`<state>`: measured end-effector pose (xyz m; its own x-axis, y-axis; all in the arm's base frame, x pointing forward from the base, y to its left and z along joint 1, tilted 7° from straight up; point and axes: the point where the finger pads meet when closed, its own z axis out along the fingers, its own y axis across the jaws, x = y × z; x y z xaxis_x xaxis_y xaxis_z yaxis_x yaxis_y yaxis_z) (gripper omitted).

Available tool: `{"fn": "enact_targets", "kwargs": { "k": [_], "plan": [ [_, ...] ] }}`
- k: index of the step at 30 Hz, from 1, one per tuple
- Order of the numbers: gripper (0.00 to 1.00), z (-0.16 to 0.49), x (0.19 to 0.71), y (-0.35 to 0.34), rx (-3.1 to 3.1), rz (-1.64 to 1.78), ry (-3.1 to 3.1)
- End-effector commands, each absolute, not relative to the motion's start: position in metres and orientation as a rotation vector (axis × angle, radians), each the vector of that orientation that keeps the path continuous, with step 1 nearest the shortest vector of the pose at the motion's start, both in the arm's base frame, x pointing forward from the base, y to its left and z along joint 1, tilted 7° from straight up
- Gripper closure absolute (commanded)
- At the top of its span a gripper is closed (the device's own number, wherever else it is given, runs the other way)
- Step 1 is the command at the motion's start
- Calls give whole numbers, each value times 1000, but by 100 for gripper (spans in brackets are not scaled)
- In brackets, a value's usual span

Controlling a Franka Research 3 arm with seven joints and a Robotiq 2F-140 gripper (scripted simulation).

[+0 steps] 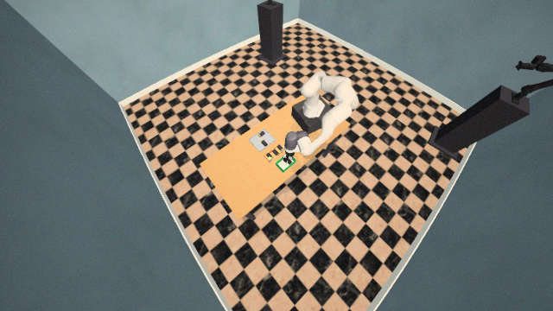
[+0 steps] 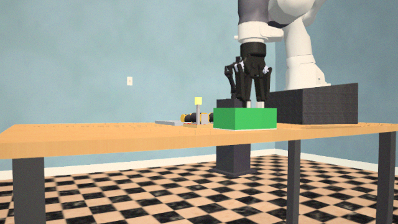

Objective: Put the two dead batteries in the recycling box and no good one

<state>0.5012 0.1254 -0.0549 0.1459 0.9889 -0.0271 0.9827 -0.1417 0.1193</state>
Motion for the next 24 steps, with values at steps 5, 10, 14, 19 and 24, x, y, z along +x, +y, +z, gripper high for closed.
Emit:
{"fn": "enact_targets", "kwargs": {
  "k": [5,10,14,19,24],
  "plan": [
    [71,-50,502,125,2287,91,1986],
    [71,-37,500,126,2287,91,1986],
    [71,-24,499,127,2287,91,1986],
    [71,0,496,128,2287,91,1986],
    [71,19,494,129,2287,91,1986]
  ]
}}
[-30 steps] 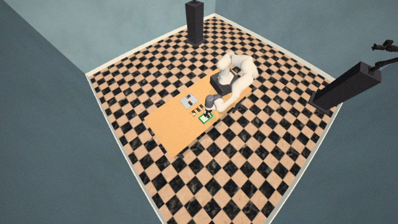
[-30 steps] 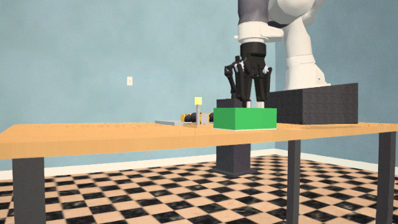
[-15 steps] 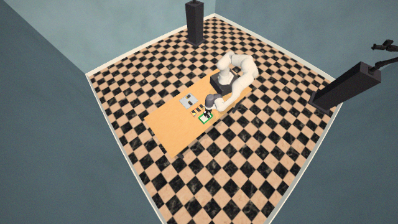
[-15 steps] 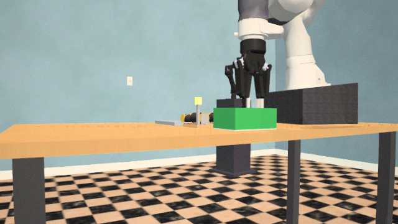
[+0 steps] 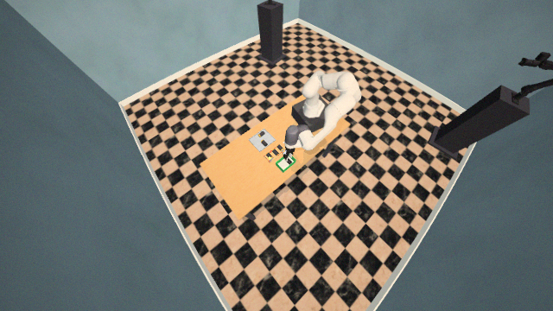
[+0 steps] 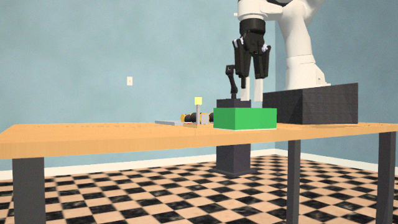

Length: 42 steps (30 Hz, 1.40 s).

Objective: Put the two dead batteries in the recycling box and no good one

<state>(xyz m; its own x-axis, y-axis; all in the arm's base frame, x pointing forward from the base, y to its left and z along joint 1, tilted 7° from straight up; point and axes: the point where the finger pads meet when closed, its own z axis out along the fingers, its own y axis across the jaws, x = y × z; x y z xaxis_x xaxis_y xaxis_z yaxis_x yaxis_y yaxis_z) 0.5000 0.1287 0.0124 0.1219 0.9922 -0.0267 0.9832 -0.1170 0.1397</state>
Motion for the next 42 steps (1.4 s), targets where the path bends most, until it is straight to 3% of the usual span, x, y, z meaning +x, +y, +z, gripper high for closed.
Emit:
{"fn": "enact_targets", "kwargs": {
  "k": [1,31,38,42],
  "plan": [
    [71,22,493,129,2287,91,1986],
    [71,60,488,127,2287,91,1986],
    [71,61,484,98,2287,91,1986],
    [71,62,475,37,2287,91,1986]
  ]
}}
